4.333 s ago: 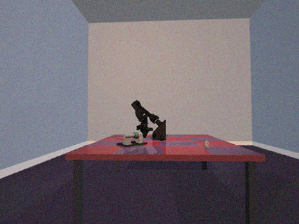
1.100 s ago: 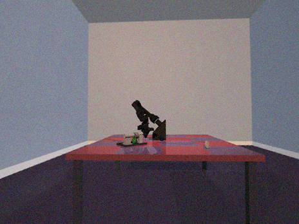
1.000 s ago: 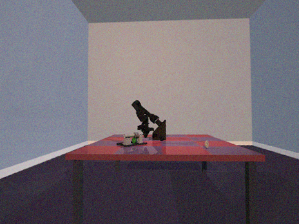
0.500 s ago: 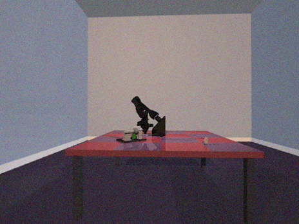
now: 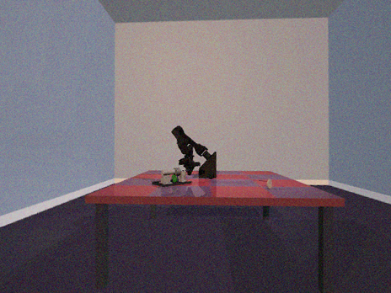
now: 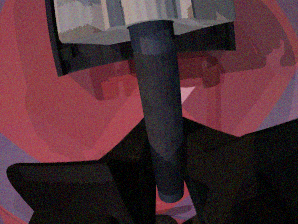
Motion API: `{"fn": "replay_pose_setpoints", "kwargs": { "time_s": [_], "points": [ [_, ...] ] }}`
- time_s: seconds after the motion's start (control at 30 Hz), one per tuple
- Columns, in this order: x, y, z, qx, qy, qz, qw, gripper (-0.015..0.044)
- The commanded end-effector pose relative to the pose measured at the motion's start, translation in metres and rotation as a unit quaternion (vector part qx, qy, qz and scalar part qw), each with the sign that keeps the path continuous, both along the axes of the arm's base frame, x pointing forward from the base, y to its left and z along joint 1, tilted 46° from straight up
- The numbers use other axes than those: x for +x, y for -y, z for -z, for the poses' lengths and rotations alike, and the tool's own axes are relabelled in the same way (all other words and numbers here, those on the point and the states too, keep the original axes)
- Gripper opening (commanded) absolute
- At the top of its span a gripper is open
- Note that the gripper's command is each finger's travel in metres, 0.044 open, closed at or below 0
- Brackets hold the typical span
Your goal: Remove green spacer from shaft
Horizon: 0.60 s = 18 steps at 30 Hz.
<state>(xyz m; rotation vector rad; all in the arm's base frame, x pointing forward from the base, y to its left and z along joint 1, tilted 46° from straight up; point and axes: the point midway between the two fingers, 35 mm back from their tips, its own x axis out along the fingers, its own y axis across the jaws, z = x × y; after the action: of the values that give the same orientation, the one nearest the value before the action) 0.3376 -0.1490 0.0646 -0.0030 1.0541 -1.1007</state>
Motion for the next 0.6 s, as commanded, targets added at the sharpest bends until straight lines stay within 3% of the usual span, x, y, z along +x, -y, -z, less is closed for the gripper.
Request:
{"fn": "replay_pose_setpoints", "kwargs": {
  "time_s": [0.0, 0.57],
  "points": [
    [0.0031, 0.0015, -0.0032, -0.002, 0.003, 0.0, 1.0, 0.0],
    [0.0075, 0.0046, -0.0069, -0.002, 0.003, 0.0, 1.0, 0.0]
  ]
}}
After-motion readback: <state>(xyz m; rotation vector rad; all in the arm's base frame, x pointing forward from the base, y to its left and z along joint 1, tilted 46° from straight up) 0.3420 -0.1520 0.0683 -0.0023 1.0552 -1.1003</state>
